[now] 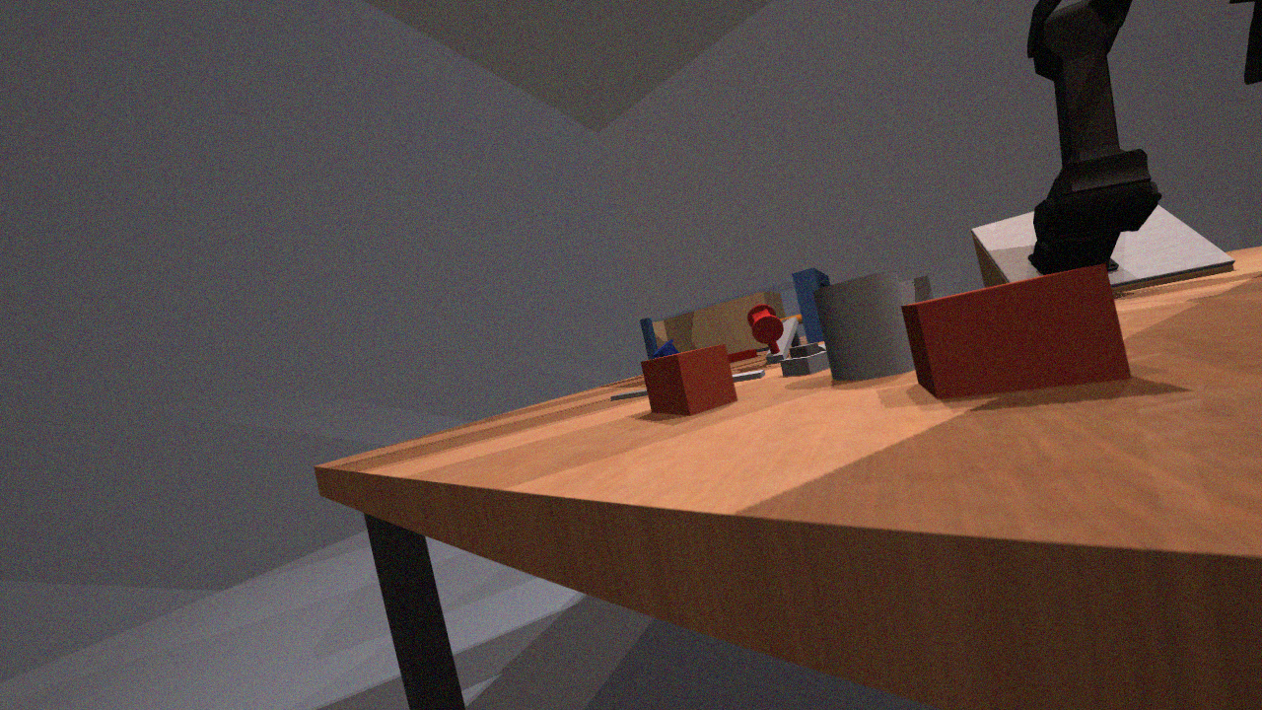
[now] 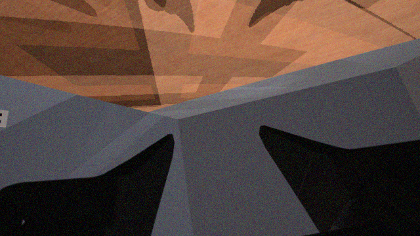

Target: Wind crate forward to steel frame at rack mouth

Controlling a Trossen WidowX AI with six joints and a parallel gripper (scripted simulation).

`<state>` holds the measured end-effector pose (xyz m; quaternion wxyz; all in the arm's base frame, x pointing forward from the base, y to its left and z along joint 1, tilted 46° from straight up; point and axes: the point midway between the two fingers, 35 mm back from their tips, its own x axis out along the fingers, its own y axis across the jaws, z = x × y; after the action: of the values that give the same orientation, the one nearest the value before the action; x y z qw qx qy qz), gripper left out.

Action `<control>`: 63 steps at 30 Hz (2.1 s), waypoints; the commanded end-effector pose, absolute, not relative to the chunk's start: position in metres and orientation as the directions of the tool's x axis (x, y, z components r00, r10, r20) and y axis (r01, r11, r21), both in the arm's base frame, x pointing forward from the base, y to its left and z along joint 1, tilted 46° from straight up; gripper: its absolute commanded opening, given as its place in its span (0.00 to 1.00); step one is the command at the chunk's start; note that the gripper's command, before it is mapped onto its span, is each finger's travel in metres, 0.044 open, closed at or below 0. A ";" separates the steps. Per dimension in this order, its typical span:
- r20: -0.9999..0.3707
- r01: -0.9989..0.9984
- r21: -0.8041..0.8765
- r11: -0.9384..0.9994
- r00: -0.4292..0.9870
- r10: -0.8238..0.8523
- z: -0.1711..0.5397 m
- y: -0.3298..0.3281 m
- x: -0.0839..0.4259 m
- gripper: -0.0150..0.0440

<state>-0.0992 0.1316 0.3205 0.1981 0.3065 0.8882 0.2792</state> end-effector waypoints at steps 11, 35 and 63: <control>-0.353 0.215 0.857 0.469 -0.419 0.837 0.315 0.207 0.003 1.00; -0.582 -0.580 0.677 0.452 -0.048 0.811 0.268 0.200 0.222 1.00; -0.700 -0.981 0.089 0.171 0.061 0.712 0.153 0.025 0.372 1.00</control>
<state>0.3598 0.0571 0.1756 0.7081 -0.1742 0.3391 0.5944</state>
